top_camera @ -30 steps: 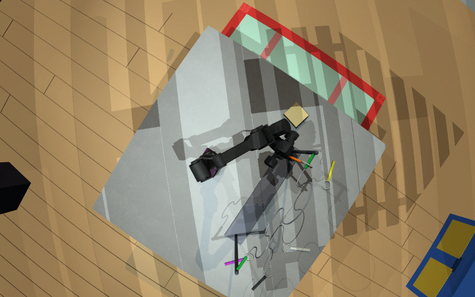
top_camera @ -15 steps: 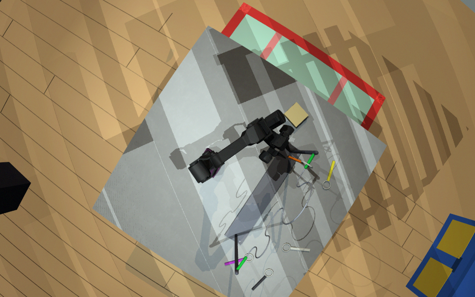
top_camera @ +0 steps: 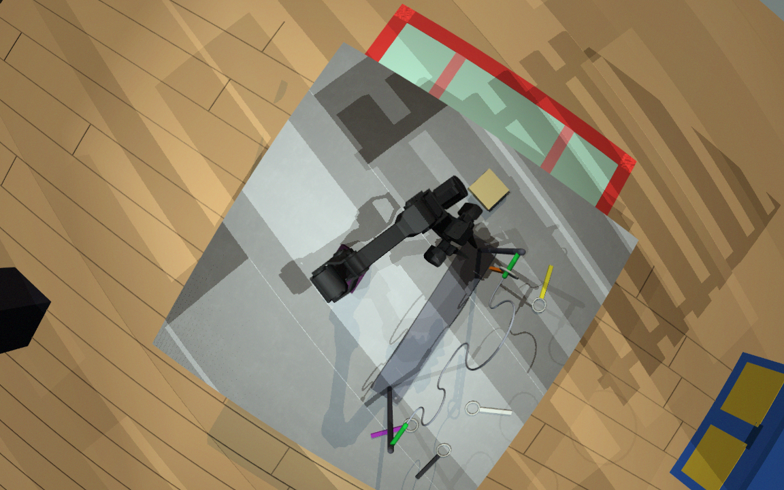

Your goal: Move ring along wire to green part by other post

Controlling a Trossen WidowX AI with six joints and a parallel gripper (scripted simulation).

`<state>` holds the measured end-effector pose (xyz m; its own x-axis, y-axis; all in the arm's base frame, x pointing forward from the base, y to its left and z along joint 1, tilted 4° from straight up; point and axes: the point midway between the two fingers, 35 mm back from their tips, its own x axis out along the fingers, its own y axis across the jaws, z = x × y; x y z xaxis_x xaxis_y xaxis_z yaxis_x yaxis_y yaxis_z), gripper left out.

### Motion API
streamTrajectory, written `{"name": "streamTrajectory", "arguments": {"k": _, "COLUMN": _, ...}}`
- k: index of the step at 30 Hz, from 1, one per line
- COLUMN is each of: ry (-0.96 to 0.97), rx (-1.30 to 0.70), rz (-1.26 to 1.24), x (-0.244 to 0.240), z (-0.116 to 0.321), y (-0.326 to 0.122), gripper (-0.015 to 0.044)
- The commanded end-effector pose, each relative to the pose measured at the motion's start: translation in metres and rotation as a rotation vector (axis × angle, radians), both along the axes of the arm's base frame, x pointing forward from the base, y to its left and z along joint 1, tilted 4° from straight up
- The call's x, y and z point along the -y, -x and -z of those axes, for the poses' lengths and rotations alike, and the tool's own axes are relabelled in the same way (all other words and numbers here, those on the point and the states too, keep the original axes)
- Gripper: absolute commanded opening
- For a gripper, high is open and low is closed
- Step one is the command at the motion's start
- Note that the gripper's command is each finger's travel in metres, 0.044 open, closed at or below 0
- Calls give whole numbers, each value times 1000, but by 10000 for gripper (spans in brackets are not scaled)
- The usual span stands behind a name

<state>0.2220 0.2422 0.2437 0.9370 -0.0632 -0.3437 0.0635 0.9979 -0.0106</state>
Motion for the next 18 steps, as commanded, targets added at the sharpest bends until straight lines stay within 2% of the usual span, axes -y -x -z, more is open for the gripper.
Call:
{"name": "streamTrajectory", "arguments": {"k": 1, "ry": -1, "rx": 3, "rz": 3, "x": 0, "z": 0, "y": 0, "gripper": 160}}
{"name": "streamTrajectory", "arguments": {"k": 7, "ry": -1, "rx": 3, "rz": 3, "x": 0, "z": 0, "y": 0, "gripper": 160}}
{"name": "streamTrajectory", "arguments": {"k": 13, "ry": 1, "rx": 4, "rz": -2, "x": -1, "z": -15, "y": 37, "gripper": 317}}
{"name": "streamTrajectory", "arguments": {"k": 18, "ry": 1, "rx": 5, "rz": -3, "x": -1, "z": -16, "y": 39, "gripper": 440}}
